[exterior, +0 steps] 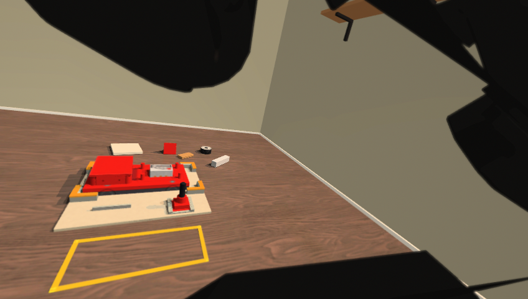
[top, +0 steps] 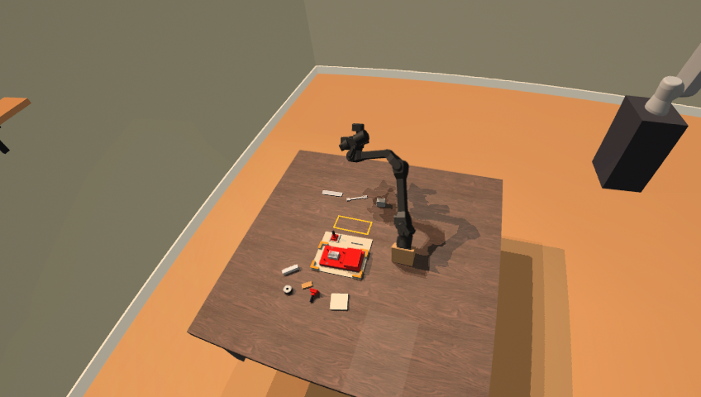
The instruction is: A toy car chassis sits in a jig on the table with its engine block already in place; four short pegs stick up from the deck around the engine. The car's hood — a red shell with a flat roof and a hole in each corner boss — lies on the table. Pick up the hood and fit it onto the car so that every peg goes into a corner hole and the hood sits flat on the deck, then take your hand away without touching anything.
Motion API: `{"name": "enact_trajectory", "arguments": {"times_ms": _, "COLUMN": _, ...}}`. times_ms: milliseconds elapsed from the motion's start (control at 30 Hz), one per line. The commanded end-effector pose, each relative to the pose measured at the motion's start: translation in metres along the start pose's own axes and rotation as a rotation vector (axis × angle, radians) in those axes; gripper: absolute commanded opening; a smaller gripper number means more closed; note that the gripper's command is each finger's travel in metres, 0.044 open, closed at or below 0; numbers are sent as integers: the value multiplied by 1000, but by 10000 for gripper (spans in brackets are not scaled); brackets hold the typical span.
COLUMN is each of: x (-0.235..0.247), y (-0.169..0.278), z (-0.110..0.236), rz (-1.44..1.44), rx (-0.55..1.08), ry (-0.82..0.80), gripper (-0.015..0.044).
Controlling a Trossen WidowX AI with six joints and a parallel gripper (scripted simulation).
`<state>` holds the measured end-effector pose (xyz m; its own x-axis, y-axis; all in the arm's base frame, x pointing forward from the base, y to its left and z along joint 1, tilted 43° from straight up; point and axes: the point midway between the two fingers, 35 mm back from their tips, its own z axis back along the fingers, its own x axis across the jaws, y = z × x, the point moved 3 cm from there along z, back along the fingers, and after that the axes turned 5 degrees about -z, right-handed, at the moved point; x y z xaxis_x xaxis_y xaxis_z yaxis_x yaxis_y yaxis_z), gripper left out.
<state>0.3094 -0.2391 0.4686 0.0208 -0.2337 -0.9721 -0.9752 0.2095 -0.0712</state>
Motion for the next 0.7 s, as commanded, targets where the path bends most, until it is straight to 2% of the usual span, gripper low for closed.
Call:
{"name": "enact_trajectory", "arguments": {"times_ms": 0, "x": 0, "y": -1, "z": 1, "rz": -5, "rx": -3, "ry": 1, "gripper": 26}}
{"name": "enact_trajectory", "arguments": {"times_ms": 200, "x": 7, "y": -18, "z": 15, "rz": -101, "rx": -84, "ry": 14, "gripper": 184}}
{"name": "enact_trajectory", "arguments": {"times_ms": 500, "x": 43, "y": -69, "z": 63, "rz": -318, "rx": -301, "ry": -60, "gripper": 420}}
{"name": "enact_trajectory", "arguments": {"times_ms": 533, "x": 48, "y": -74, "z": 70, "rz": -342, "rx": -324, "ry": -74, "gripper": 440}}
{"name": "enact_trajectory", "arguments": {"times_ms": 667, "x": 67, "y": -92, "z": 95, "rz": -427, "rx": -412, "ry": -143, "gripper": 440}}
